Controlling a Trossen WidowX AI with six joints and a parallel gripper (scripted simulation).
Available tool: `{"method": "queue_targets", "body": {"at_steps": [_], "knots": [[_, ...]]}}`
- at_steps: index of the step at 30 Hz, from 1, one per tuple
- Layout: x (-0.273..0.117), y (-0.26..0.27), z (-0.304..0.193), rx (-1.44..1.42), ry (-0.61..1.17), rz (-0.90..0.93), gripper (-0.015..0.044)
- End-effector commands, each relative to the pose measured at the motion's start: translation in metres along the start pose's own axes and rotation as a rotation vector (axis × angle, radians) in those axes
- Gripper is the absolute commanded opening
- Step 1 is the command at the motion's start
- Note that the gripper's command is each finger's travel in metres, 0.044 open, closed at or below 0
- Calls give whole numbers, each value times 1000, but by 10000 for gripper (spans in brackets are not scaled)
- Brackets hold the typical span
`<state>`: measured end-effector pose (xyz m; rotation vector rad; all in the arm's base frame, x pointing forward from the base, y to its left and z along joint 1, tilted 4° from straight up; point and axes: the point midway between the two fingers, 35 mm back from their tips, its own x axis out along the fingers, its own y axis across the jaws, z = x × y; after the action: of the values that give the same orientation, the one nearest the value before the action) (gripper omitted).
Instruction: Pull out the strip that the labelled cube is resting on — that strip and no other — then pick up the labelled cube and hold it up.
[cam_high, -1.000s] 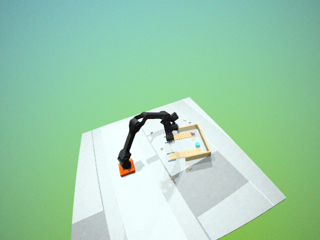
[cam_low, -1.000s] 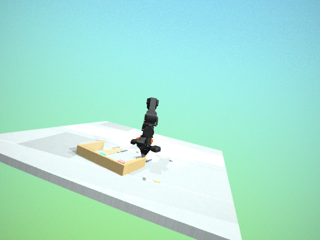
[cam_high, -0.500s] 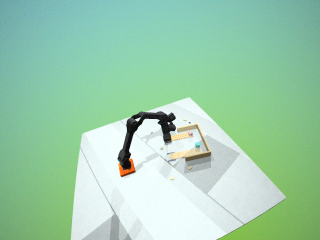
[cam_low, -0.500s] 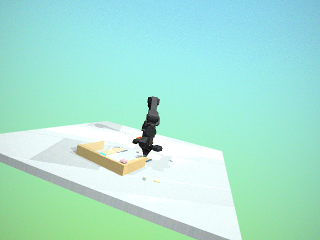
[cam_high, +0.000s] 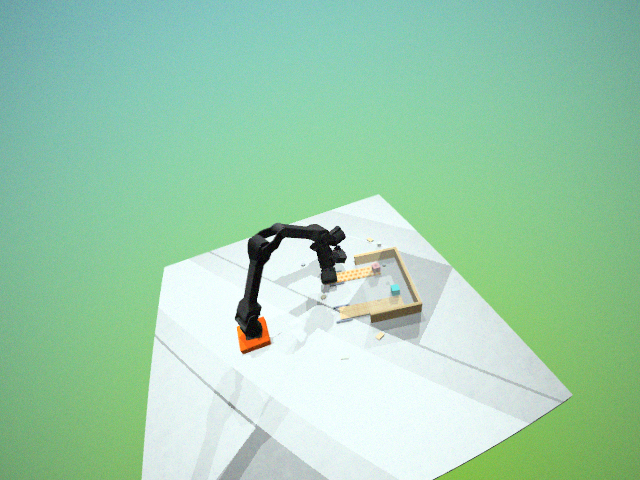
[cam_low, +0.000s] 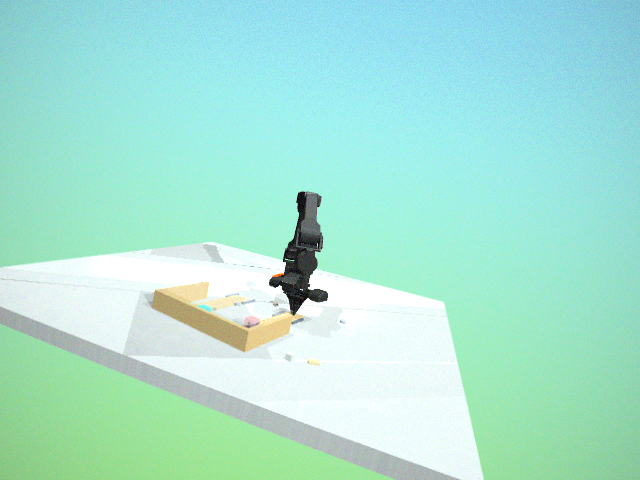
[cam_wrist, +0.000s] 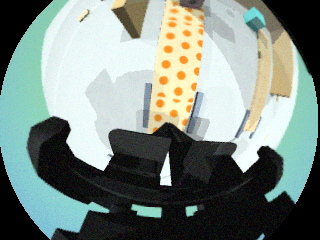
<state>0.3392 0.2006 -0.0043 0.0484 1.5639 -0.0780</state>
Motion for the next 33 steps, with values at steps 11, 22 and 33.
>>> {"method": "queue_targets", "body": {"at_steps": [11, 22, 33], "knots": [[7, -1, -28, 1, 26, -8, 0], [7, -1, -44, 1, 27, -8, 0], [6, -2, -61, 1, 28, -8, 0]]}}
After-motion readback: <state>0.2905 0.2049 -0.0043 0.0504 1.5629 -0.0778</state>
